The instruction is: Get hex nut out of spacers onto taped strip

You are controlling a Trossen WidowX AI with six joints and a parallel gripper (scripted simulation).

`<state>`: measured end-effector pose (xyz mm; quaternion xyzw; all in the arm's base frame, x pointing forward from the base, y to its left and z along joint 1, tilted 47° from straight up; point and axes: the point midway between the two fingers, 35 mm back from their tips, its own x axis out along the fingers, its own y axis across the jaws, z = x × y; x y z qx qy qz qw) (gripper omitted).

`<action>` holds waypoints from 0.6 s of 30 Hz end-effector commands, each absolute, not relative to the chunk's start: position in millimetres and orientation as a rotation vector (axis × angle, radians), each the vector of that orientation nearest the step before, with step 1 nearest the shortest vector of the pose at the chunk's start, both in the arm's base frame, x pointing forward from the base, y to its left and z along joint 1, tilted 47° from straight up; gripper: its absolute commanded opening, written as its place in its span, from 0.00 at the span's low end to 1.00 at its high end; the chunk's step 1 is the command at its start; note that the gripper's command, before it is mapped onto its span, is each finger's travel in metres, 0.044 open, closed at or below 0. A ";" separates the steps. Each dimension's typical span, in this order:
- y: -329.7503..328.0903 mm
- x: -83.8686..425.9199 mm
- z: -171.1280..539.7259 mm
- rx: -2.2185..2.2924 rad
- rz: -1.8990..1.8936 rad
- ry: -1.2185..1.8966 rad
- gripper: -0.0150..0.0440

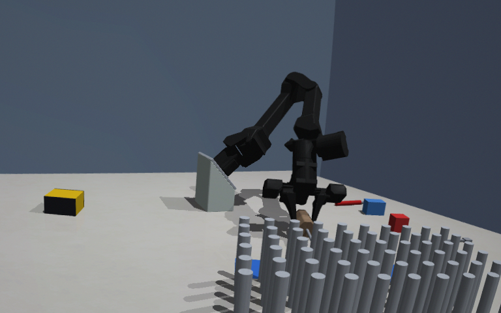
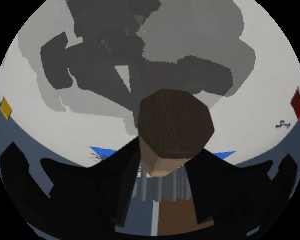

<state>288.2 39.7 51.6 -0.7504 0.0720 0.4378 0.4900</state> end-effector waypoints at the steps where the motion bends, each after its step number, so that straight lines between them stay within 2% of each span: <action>1: 38.0 291.8 52.7 -1.829 1.057 0.172 0.25; 18: 34.2 298.9 50.7 -1.830 1.056 0.171 0.25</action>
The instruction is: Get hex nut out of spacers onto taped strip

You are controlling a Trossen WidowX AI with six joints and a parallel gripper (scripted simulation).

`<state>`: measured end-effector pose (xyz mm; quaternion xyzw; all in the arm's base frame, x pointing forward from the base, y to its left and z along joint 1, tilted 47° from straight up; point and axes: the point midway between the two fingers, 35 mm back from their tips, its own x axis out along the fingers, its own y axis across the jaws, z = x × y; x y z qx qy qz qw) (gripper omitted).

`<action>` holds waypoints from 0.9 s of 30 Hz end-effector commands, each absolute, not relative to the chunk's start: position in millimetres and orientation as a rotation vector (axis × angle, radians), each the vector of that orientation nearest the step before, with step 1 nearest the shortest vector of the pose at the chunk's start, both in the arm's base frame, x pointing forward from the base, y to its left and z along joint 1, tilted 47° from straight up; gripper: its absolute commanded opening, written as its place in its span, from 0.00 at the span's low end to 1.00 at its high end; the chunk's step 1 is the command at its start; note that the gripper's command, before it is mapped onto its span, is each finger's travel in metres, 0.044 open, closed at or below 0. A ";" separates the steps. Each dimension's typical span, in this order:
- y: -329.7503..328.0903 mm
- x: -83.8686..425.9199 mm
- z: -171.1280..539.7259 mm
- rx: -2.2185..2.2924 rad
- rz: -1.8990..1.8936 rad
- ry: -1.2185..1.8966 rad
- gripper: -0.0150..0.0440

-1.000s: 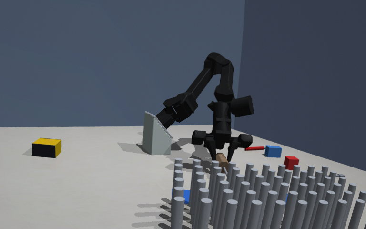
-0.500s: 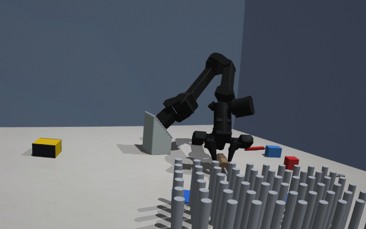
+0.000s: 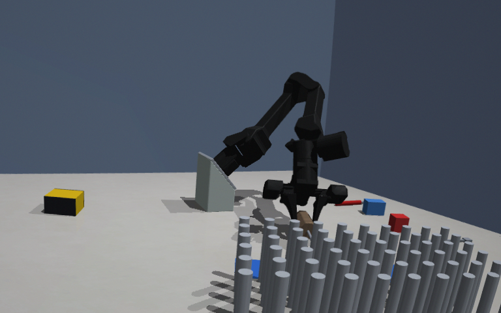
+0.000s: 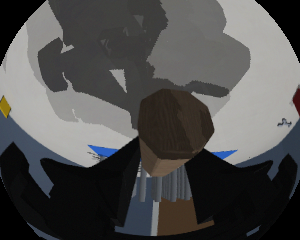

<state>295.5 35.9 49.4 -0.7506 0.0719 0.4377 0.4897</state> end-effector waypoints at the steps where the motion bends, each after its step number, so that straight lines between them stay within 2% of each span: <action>1: 34.0 299.3 50.5 -1.830 1.056 0.171 0.25; 27: 27.9 310.2 47.1 -1.831 1.056 0.171 0.25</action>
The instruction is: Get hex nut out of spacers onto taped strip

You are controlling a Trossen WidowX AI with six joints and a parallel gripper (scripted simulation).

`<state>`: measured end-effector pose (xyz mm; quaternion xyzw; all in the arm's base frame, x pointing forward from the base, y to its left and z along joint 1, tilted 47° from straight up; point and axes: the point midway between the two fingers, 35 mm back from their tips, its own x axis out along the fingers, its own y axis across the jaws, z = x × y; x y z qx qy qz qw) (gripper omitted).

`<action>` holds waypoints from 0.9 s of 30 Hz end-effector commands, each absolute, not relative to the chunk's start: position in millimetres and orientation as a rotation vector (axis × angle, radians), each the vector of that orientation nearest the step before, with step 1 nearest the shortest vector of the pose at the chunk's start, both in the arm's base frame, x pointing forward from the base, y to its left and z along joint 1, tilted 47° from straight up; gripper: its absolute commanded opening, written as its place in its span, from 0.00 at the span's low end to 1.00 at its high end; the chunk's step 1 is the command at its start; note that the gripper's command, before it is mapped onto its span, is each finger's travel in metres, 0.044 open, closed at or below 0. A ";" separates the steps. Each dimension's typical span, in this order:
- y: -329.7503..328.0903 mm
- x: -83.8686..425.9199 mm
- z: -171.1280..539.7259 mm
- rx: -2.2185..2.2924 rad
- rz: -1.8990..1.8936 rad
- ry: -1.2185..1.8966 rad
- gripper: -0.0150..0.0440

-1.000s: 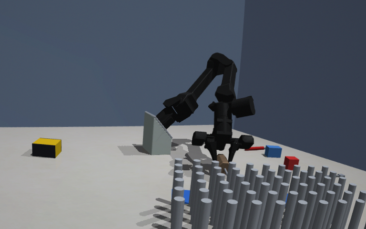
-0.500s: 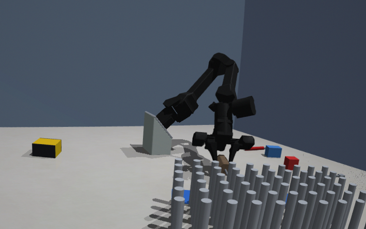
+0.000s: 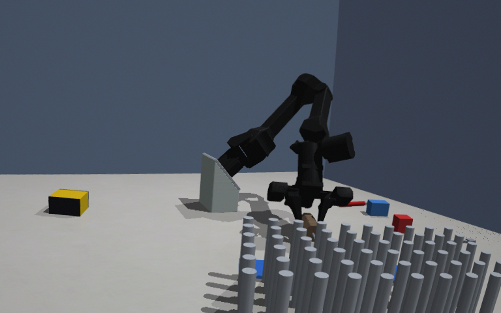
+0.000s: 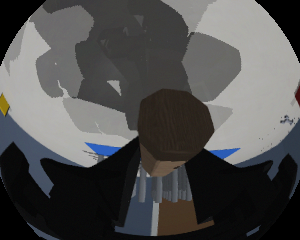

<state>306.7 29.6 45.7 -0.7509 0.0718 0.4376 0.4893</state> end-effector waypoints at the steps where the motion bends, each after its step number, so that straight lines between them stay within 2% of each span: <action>1: 27.6 310.7 47.0 -1.831 1.056 0.171 0.25; 27: 21.1 322.0 43.3 -1.832 1.055 0.171 0.25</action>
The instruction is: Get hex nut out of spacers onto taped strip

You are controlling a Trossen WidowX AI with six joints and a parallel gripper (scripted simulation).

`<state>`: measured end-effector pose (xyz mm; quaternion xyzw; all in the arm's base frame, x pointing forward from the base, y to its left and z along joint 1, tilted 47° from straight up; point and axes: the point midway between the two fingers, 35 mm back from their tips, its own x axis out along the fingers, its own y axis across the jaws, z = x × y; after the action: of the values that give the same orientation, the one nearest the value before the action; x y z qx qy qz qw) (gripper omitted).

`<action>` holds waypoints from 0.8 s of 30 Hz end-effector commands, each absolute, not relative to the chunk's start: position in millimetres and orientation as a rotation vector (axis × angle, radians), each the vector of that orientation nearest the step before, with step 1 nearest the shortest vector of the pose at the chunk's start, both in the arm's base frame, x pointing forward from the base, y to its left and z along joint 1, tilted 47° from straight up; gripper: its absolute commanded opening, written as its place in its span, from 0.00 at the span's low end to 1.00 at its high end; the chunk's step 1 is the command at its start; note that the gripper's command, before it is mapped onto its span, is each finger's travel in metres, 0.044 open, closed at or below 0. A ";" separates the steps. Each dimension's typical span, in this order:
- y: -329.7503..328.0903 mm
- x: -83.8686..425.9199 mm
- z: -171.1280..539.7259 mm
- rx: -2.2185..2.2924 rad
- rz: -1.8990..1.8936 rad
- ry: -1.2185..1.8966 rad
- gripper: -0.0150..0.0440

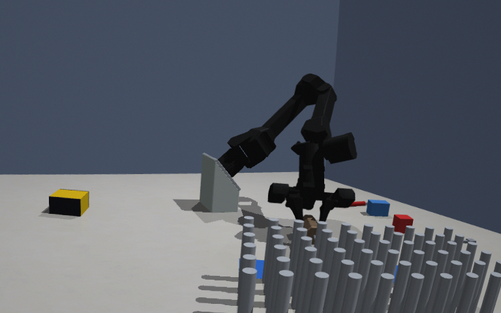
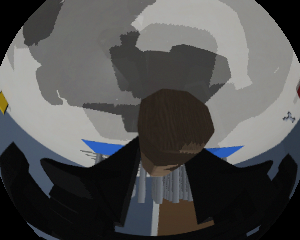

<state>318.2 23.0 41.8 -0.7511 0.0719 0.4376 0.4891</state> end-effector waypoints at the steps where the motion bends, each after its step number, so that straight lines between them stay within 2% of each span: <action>1: 20.8 322.4 43.2 -1.832 1.055 0.171 0.25; 24: 14.7 332.9 39.8 -1.833 1.055 0.171 0.25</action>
<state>328.8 16.7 38.2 -0.7512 0.0721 0.4375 0.4889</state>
